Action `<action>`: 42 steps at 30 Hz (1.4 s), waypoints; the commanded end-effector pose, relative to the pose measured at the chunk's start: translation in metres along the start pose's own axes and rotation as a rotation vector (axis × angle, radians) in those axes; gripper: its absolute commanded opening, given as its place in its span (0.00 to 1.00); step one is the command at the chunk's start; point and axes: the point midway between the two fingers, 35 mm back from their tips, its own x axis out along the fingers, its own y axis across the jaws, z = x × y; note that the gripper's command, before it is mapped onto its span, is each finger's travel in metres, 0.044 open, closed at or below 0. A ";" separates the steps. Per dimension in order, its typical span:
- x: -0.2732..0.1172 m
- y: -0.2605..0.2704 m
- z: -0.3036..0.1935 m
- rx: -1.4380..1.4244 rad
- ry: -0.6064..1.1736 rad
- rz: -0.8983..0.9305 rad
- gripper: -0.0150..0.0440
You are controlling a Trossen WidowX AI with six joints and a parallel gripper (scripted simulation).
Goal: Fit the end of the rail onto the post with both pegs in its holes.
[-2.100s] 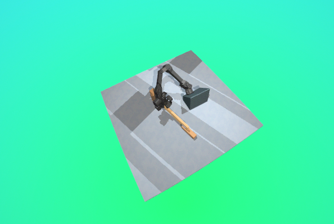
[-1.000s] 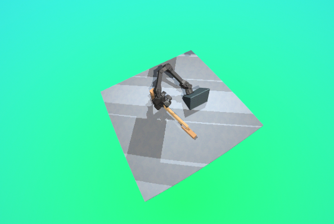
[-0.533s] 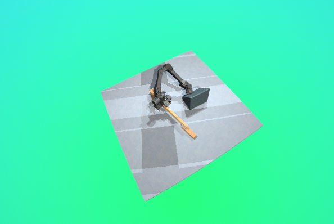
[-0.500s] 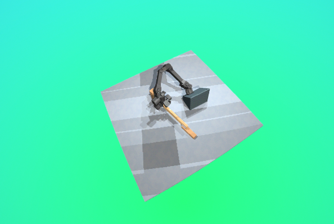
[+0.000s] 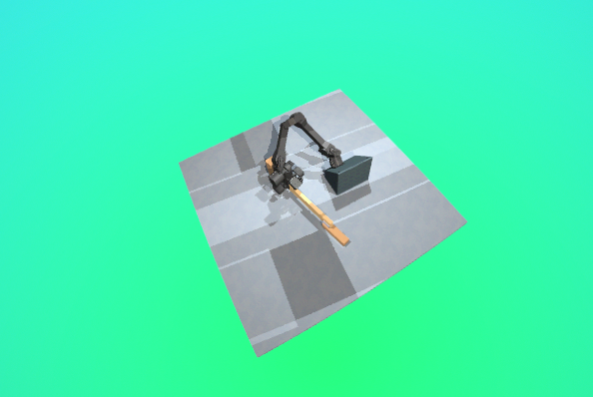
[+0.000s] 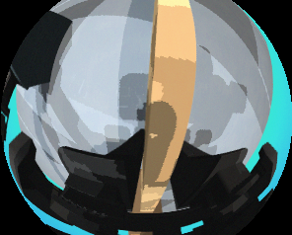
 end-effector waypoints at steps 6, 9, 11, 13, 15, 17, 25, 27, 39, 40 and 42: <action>-0.001 0.000 -0.003 -0.003 0.000 -0.001 0.25; -0.001 0.000 -0.004 -0.003 0.000 -0.001 0.25; -0.001 0.000 -0.005 -0.003 0.001 -0.001 0.25; -0.001 0.000 -0.005 -0.003 0.001 -0.001 0.25; -0.001 0.000 -0.006 -0.003 0.001 -0.001 0.25; -0.001 0.000 -0.007 -0.003 0.001 -0.001 0.25; -0.001 0.000 -0.009 -0.003 0.001 -0.001 0.25; -0.001 0.000 -0.010 -0.003 0.001 -0.001 0.25; 0.000 0.000 -0.011 0.000 0.000 0.000 0.39; 0.000 0.000 -0.011 0.000 0.000 0.000 0.43; 0.000 0.000 -0.011 0.000 0.000 0.000 0.52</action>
